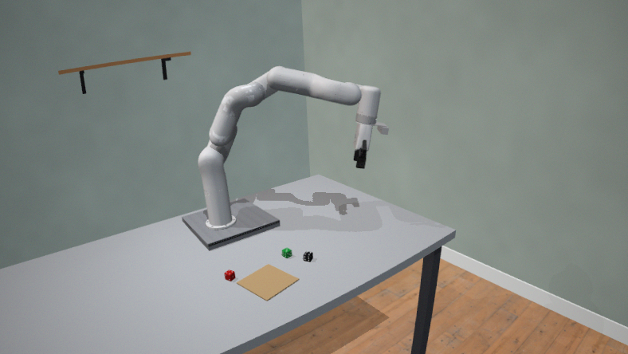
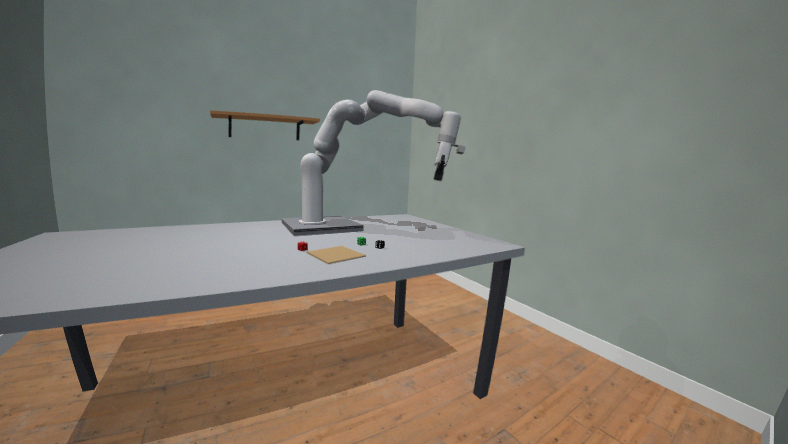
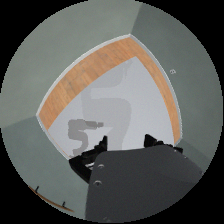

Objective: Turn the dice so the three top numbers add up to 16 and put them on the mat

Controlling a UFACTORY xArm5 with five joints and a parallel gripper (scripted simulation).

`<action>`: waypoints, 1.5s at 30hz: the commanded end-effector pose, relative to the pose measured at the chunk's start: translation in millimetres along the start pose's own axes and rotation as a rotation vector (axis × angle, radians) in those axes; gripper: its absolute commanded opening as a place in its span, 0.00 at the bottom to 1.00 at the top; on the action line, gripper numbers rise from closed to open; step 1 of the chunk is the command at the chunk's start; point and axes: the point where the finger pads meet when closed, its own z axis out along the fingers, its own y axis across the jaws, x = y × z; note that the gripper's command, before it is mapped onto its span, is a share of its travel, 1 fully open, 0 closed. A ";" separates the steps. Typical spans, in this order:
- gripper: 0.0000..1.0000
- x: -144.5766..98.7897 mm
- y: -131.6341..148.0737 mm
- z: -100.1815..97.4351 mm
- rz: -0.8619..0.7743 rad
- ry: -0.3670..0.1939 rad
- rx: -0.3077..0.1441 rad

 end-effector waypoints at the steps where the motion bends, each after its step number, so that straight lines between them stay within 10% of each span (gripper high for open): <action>1: 1.00 0.5 0.0 -2.1 0.000 0.005 0.000; 20: 1.00 -0.7 5.0 -1.8 0.019 0.006 0.002; 45: 1.00 -98.2 193.4 31.0 0.873 0.042 0.077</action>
